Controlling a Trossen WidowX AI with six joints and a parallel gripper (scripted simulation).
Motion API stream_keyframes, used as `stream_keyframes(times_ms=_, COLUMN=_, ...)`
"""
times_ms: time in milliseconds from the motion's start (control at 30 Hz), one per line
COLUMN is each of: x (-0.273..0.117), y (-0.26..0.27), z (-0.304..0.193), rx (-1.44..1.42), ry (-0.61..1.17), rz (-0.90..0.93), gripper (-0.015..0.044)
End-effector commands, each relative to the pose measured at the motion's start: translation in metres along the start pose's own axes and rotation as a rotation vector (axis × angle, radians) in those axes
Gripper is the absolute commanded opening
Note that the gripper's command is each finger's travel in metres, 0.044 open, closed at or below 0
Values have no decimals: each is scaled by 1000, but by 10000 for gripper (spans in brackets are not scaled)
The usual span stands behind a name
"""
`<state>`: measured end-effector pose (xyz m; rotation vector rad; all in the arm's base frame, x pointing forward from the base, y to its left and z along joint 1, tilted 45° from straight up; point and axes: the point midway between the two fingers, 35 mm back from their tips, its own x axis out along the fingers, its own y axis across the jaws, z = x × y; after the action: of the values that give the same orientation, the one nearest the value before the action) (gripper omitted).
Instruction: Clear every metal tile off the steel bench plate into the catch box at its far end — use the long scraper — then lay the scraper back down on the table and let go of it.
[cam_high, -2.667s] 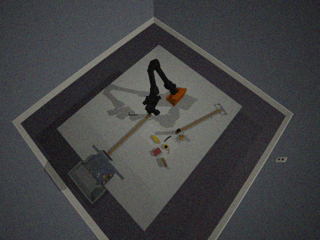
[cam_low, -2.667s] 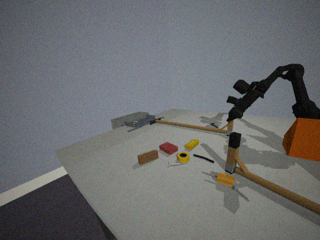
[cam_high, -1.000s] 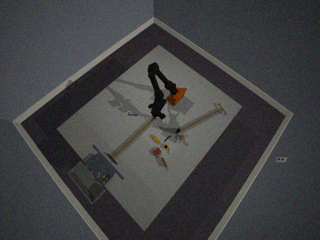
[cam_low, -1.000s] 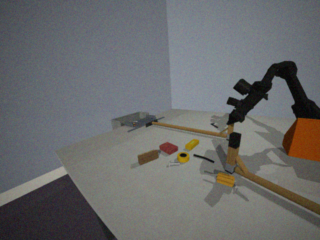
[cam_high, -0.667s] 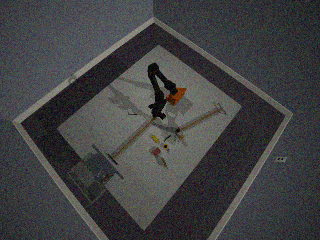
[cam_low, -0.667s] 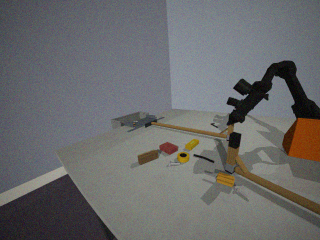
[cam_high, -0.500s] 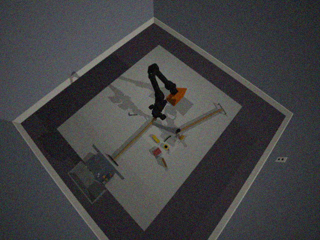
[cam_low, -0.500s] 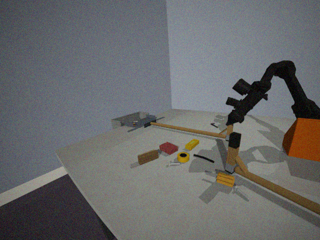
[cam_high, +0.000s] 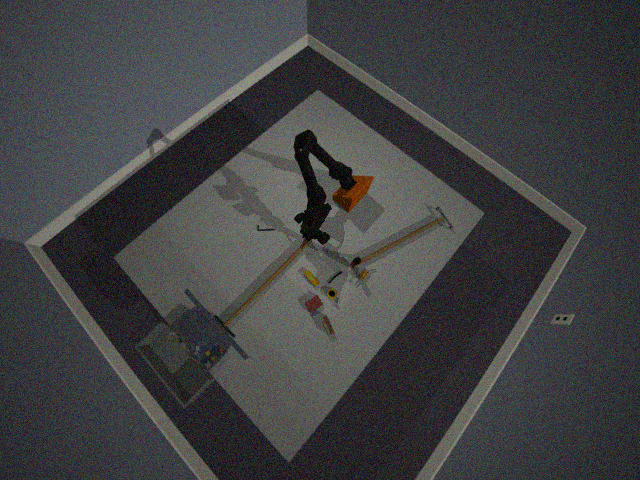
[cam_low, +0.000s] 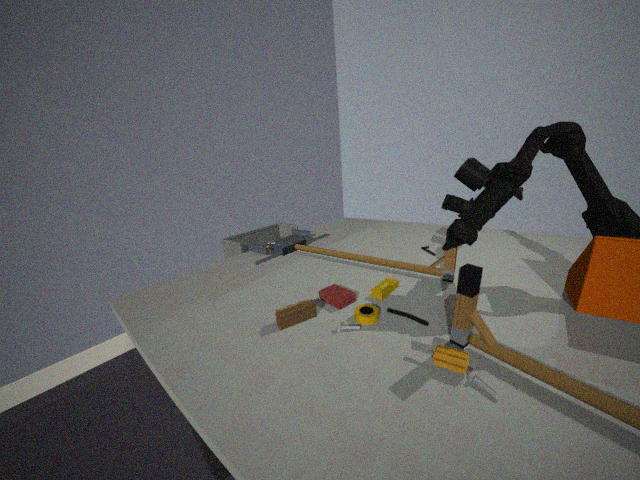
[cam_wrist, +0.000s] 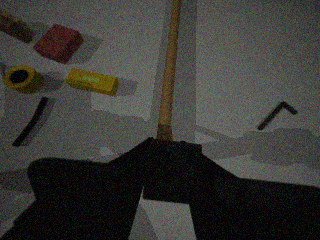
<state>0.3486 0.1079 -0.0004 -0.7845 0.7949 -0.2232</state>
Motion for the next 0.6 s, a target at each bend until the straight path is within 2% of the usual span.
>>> stream_keyframes(times_ms=0, x=3, y=1, z=10, rx=2, ry=-11, rz=7, gripper=0)
stream_keyframes(times_ms=567, x=19, y=-6, z=29, rx=0, ry=-13, rz=8, gripper=0)
